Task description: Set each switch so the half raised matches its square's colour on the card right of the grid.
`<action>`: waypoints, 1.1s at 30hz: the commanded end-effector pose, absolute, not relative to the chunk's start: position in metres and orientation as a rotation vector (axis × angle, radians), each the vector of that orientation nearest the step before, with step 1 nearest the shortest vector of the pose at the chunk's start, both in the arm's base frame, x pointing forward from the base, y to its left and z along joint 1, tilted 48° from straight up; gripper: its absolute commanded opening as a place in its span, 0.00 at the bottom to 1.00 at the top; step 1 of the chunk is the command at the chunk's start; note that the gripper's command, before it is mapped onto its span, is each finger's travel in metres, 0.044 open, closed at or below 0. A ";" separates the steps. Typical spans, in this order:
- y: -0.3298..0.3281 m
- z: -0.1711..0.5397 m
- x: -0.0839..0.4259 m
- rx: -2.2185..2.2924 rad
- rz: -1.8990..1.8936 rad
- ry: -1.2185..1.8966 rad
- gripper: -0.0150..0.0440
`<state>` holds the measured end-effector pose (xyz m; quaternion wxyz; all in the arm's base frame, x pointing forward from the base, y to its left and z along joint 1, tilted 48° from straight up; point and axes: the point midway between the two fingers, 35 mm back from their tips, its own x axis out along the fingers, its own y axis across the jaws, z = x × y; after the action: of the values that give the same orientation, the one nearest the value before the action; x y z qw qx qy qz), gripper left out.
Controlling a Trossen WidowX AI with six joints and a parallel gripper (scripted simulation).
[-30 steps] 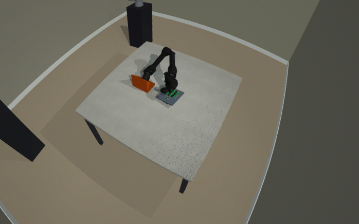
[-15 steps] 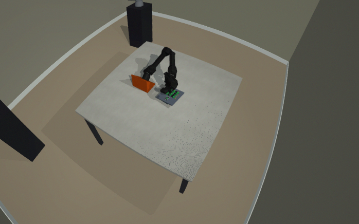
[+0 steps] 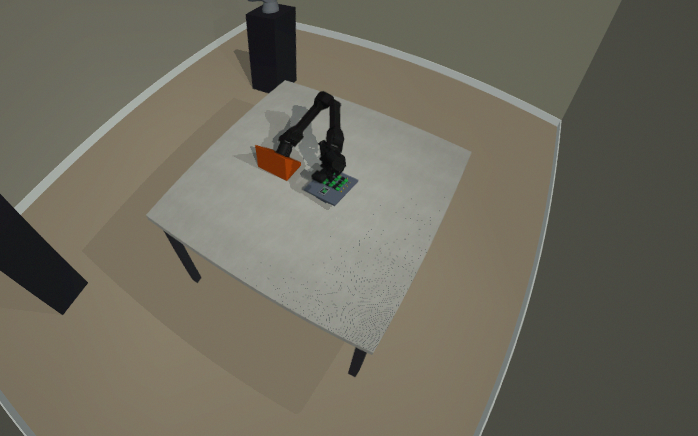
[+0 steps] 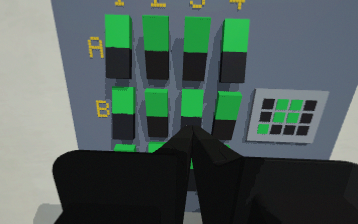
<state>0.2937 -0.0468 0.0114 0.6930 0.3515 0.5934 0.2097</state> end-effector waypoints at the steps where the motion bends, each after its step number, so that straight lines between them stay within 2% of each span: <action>1: -0.046 0.011 0.294 0.792 0.468 1.324 0.25; 15: -0.044 0.010 0.295 0.792 0.468 1.324 0.25; 23: -0.091 0.053 0.283 0.787 0.478 1.350 0.25; 33: -0.108 0.036 0.299 0.785 0.479 1.351 0.25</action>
<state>0.2969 -0.1067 0.0400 0.6856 0.3530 0.6004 0.2118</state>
